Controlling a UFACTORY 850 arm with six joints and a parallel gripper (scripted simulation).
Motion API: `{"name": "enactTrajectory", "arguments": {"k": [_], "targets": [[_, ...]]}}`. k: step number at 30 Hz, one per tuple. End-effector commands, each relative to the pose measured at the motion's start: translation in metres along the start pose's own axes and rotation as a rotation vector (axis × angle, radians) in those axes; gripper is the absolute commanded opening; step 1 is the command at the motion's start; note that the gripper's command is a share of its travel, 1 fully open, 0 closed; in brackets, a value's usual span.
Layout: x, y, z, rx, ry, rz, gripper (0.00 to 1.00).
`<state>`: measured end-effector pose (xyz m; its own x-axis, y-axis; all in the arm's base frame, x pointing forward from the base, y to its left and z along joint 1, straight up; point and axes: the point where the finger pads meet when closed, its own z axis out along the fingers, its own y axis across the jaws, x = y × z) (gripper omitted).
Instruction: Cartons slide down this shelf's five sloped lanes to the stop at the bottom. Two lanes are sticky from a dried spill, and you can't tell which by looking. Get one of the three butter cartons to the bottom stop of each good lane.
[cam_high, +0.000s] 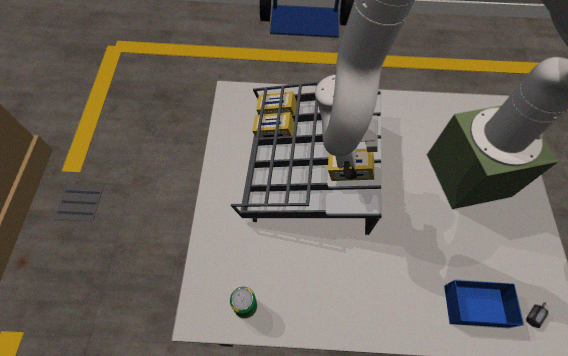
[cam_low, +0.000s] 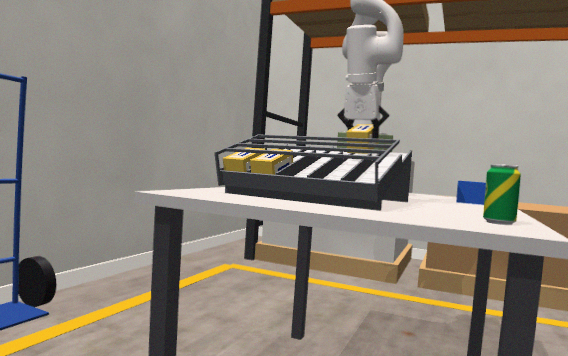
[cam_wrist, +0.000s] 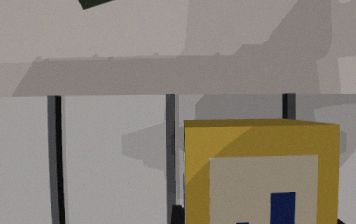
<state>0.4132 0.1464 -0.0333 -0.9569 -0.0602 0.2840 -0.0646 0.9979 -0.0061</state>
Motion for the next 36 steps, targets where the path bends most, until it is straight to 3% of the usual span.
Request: {"name": "enactTrajectory", "arguments": {"k": [1, 36], "targets": [[-0.0006, 0.0002, -0.0007, 0.000, -0.001, 0.000, 0.00], [0.0001, 0.0005, 0.0040, 0.000, -0.002, 0.000, 0.00]]}}
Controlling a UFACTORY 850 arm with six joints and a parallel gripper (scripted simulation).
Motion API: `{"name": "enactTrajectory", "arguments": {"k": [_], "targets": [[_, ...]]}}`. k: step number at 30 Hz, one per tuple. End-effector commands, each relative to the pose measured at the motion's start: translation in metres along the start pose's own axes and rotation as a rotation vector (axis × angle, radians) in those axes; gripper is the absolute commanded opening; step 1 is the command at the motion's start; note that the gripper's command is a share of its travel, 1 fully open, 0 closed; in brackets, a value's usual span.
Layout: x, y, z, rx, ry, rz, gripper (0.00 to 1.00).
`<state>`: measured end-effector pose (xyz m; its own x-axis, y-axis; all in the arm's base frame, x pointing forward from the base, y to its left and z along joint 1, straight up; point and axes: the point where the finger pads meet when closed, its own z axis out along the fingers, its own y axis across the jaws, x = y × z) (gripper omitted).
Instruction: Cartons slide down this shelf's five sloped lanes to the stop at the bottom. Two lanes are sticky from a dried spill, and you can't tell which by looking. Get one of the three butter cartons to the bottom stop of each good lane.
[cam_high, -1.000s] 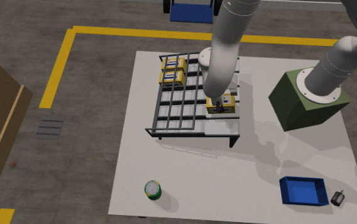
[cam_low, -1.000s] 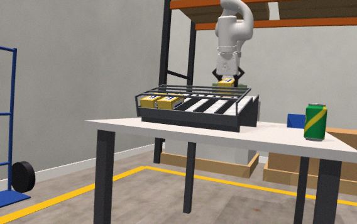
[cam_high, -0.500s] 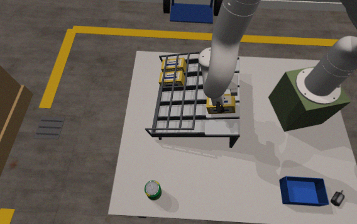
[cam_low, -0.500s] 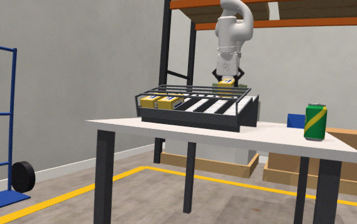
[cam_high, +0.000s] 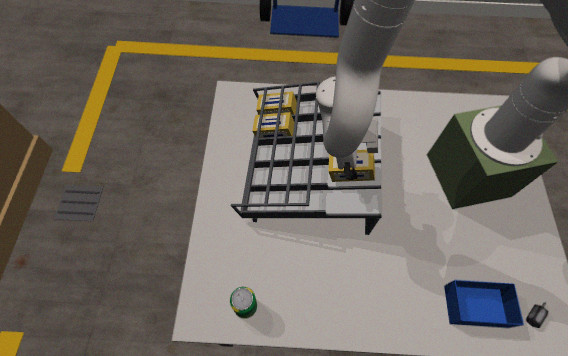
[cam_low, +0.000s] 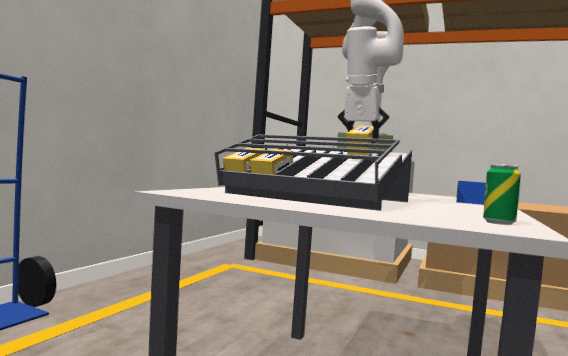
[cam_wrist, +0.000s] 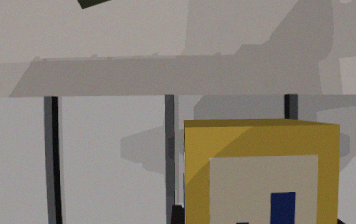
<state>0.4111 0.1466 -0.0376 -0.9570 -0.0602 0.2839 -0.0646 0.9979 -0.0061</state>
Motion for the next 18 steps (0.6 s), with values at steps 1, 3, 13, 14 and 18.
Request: {"name": "enactTrajectory", "arguments": {"k": [1, 3, 13, 14, 18], "targets": [[-0.0006, 0.0002, -0.0007, 0.000, -0.001, 0.000, 0.00], [-0.0008, 0.0000, 0.0021, 0.000, -0.001, 0.000, 0.00], [-0.0008, 0.0000, 0.0021, 0.000, -0.001, 0.000, 0.00], [-0.0008, 0.0000, 0.0021, 0.000, -0.001, 0.000, 0.00], [-0.0008, 0.0000, 0.0021, 0.000, -0.001, 0.000, 0.00]]}}
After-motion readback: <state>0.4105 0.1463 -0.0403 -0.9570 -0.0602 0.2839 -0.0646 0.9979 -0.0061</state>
